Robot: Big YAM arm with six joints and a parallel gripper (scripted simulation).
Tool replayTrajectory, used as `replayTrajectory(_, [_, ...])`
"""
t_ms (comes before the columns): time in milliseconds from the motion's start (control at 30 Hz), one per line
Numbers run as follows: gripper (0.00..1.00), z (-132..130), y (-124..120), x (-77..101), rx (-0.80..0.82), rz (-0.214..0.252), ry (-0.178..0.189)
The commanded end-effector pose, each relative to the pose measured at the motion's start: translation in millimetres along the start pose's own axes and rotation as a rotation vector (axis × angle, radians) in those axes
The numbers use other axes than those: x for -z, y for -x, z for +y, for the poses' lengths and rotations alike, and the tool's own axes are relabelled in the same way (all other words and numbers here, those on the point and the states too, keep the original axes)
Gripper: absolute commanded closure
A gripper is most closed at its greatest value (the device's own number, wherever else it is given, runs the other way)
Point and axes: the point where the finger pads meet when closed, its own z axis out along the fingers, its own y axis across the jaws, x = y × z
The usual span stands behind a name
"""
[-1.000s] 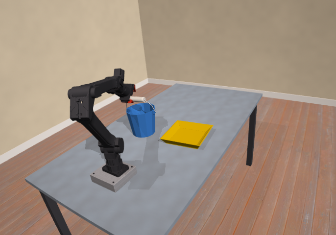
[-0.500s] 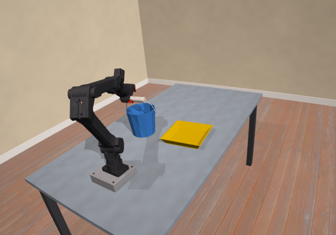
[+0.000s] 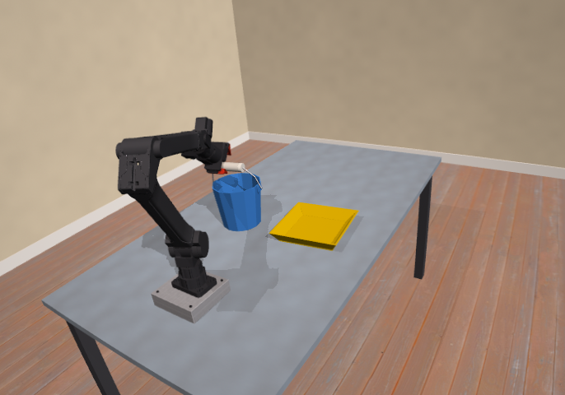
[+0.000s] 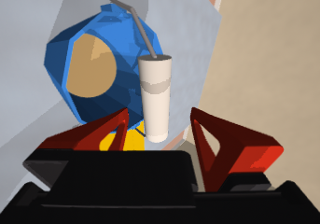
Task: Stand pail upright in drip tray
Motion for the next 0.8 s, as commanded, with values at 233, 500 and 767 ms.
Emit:
replayTrajectory(233, [0.28, -13.0, -4.8, -15.0, -0.009, 0.007, -0.024])
replayTrajectory(500, [0.28, -23.6, -3.9, -26.0, -0.012, 0.005, -0.041])
replayTrajectory(767, [0.28, -19.8, -4.8, -28.1, -0.014, 0.009, -0.026])
